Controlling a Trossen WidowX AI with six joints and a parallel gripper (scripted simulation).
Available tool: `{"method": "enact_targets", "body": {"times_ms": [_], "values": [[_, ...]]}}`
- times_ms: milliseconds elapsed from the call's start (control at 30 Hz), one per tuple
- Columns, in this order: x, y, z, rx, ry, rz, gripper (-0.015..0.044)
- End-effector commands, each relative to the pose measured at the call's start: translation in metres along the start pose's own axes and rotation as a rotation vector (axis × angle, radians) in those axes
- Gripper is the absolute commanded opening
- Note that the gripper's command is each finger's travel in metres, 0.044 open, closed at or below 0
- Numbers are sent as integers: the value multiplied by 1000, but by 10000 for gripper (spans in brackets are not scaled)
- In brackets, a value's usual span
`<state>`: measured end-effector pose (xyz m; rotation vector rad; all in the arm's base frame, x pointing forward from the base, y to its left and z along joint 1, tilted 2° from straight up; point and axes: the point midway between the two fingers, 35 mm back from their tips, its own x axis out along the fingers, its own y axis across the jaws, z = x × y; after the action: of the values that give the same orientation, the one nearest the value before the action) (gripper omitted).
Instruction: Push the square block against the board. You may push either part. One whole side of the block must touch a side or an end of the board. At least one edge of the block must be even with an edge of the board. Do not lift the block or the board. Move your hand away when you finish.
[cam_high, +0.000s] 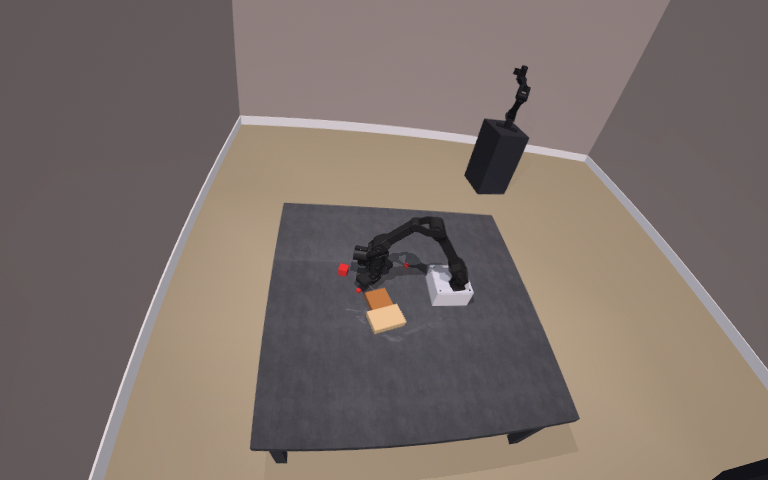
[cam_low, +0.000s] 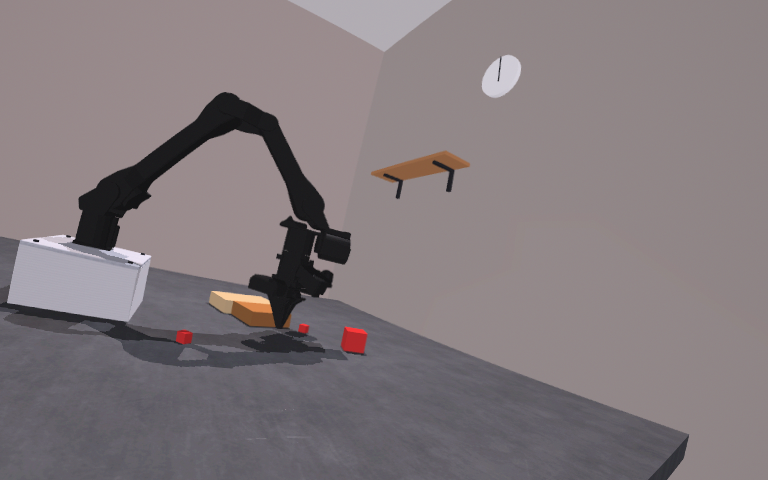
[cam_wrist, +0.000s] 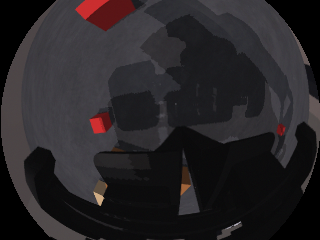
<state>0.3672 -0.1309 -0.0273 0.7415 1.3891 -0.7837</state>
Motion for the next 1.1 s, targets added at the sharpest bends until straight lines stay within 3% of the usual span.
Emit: {"method": "enact_targets", "body": {"times_ms": [0,267,1067], "values": [[-44,2,3,-2,-16,19,0],[-45,6,5,-24,-31,24,0],[-49,97,-38,-852,-26,21,0]]}}
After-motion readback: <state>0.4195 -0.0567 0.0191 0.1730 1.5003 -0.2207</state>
